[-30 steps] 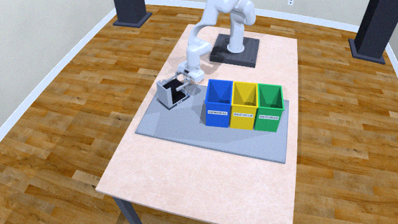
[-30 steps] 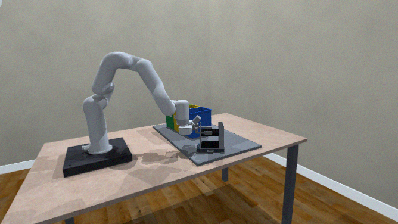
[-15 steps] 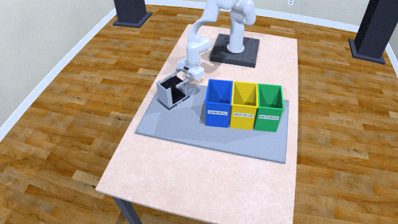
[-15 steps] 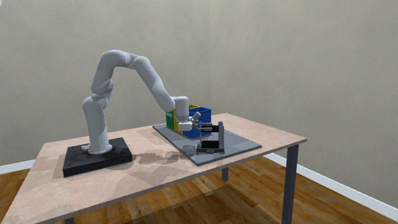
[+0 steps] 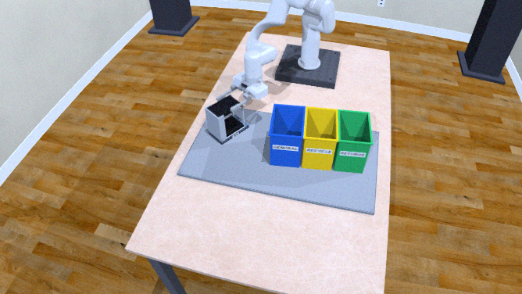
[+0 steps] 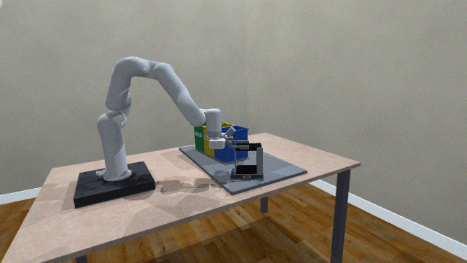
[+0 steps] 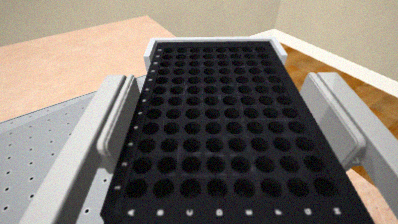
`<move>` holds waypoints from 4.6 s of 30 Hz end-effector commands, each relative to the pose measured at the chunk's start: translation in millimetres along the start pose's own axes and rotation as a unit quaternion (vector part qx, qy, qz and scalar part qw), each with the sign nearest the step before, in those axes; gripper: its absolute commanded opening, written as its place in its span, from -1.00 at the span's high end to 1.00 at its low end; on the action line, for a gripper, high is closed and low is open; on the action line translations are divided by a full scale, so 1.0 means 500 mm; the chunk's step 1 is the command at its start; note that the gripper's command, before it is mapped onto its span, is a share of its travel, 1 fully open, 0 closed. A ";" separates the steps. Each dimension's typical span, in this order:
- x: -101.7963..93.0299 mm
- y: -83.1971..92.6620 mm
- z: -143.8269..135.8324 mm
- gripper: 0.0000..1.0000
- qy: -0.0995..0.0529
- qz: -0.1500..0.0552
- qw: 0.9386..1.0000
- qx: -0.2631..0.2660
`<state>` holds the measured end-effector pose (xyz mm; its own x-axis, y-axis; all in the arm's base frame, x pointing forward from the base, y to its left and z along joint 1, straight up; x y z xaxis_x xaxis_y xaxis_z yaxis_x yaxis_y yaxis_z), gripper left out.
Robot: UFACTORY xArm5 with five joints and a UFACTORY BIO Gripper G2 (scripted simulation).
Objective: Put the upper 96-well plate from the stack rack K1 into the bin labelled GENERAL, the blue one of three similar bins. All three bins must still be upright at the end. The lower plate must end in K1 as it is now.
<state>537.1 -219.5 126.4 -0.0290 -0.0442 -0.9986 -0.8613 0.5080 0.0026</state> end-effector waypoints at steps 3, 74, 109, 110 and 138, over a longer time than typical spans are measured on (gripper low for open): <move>-0.023 -0.001 -0.001 1.00 -0.001 -0.001 1.000 0.000; -0.150 0.021 0.027 1.00 -0.001 -0.012 0.980 -0.198; -0.146 0.084 0.194 1.00 -0.001 -0.019 0.942 -0.335; -0.146 0.087 0.200 1.00 -0.001 -0.019 0.942 -0.335; -0.144 0.147 0.349 1.00 -0.001 -0.019 0.942 -0.335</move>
<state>561.9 -39.8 188.7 0.0058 -0.0515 -0.9987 -0.9884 -0.1518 0.0021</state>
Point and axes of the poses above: the point midway between the two finger pads, its own y axis back along the fingers, its own z axis across the jaws, x = y × z, the point moved 5 cm from there along y, back along the fingers, and after that the axes turned 3 degrees about y, right-handed, at the moved point
